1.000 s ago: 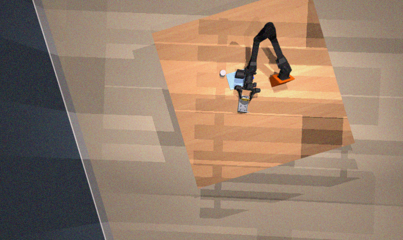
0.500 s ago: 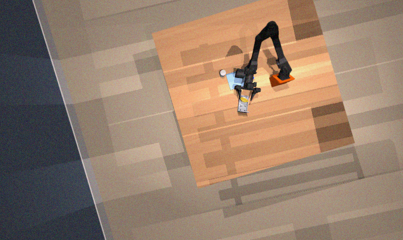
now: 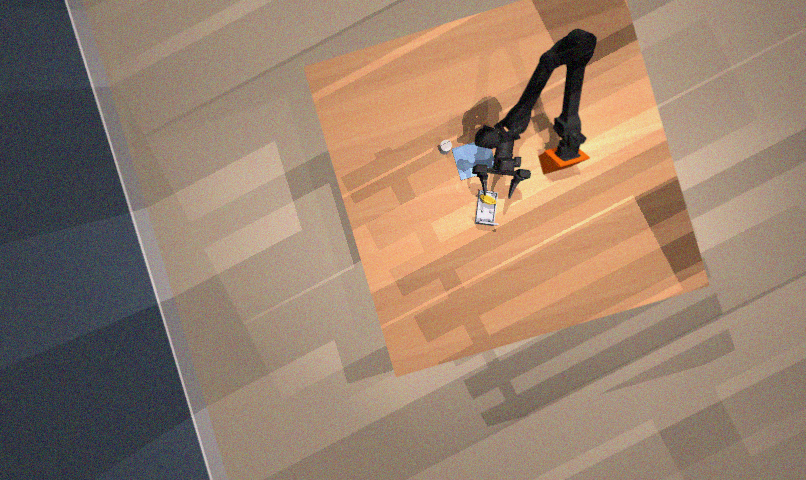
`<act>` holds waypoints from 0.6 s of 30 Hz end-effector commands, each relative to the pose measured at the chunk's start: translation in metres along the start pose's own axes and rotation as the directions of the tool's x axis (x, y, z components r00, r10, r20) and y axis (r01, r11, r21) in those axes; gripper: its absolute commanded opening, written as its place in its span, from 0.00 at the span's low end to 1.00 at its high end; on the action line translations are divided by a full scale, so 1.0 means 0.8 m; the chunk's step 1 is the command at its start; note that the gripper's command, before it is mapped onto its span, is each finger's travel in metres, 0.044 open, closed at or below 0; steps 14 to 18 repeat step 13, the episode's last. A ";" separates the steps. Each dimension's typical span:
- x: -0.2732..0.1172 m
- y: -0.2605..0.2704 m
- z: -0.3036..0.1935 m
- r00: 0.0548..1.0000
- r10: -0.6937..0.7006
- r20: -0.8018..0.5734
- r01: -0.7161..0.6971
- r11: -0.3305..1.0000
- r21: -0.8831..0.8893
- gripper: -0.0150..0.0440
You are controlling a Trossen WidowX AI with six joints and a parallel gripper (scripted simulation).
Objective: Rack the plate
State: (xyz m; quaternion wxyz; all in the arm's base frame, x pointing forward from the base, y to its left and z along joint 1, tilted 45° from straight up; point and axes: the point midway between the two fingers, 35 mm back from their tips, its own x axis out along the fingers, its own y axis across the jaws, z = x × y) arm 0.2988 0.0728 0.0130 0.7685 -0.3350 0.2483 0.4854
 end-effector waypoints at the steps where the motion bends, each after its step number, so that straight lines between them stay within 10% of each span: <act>1: 0.002 0.000 0.006 0.999 0.019 -0.039 -0.017 0.998 0.060 0.93; 18: 0.008 0.021 0.007 0.951 0.149 -0.269 -0.044 0.932 0.361 0.93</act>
